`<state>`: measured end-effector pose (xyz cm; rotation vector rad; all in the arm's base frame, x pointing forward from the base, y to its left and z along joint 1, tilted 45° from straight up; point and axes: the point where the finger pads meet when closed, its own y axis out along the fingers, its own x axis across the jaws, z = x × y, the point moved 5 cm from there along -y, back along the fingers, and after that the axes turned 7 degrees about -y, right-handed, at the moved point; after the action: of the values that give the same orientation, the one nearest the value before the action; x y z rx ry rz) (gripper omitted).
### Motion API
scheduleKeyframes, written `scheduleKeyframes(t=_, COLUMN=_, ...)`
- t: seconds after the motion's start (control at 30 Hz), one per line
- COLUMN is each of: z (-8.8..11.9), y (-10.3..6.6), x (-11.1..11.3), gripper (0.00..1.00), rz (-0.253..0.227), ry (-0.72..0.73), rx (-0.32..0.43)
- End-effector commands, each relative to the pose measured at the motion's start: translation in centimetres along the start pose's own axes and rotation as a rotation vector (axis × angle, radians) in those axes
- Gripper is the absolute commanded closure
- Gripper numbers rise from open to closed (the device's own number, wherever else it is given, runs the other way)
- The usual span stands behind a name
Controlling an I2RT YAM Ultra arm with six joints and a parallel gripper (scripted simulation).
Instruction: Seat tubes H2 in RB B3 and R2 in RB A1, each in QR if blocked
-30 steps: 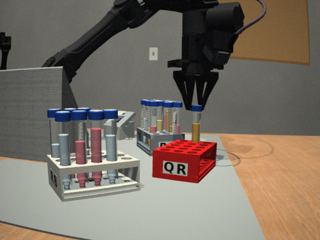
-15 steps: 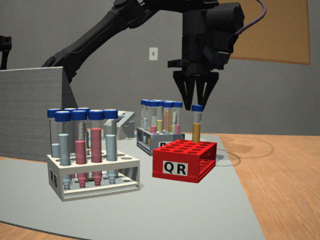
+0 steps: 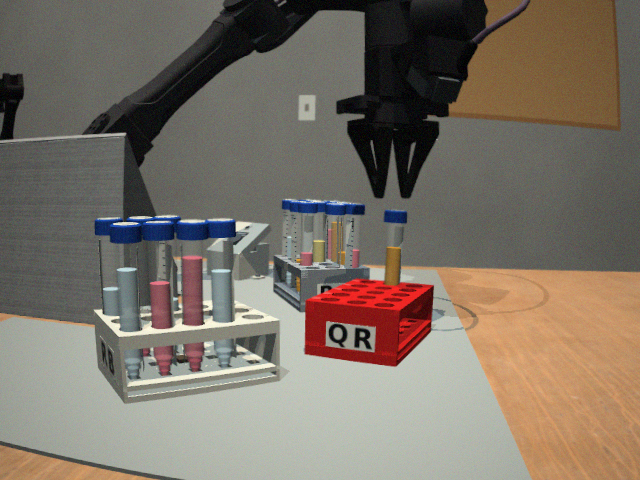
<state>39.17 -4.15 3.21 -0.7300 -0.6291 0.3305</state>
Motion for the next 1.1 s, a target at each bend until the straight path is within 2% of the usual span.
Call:
scheduleKeyframes(t=0.0, z=0.4, y=-2.9, x=-0.1, gripper=0.70, rz=-0.001, ry=-0.011, rx=-0.030)
scheduleKeyframes(t=0.13, z=0.6, y=-3.9, x=0.0, gripper=0.70, rz=0.000, ry=-0.011, rx=-0.030)
scheduleKeyframes(t=0.27, z=0.1, y=-3.5, x=-0.6, gripper=0.70, rz=0.008, ry=0.011, rx=-0.005)
scheduleKeyframes(t=0.57, z=0.0, y=-5.7, x=-0.9, gripper=0.70, rz=0.009, ry=0.012, rx=-0.003)
scheduleKeyframes(t=0.67, z=0.6, y=-6.5, x=-0.3, gripper=0.70, rz=0.003, ry=-0.005, rx=-0.024)
scheduleKeyframes(t=0.7, z=0.5, y=-5.5, x=-0.5, gripper=0.70, rz=0.004, ry=0.006, rx=-0.004)
scheduleKeyframes(t=0.77, z=0.5, y=-5.5, x=-0.5, gripper=0.70, rz=0.004, ry=0.006, rx=-0.004)
scheduleKeyframes(t=0.8, z=1.2, y=-5.9, x=-1.5, gripper=0.70, rz=0.010, ry=-0.017, rx=0.002)
scheduleKeyframes(t=0.83, z=1.0, y=-5.8, x=-2.0, gripper=0.70, rz=0.006, ry=-0.065, rx=-0.016)
scheduleKeyframes(t=1.07, z=2.0, y=-5.6, x=-6.2, gripper=0.70, rz=0.009, ry=-0.300, rx=-0.016)
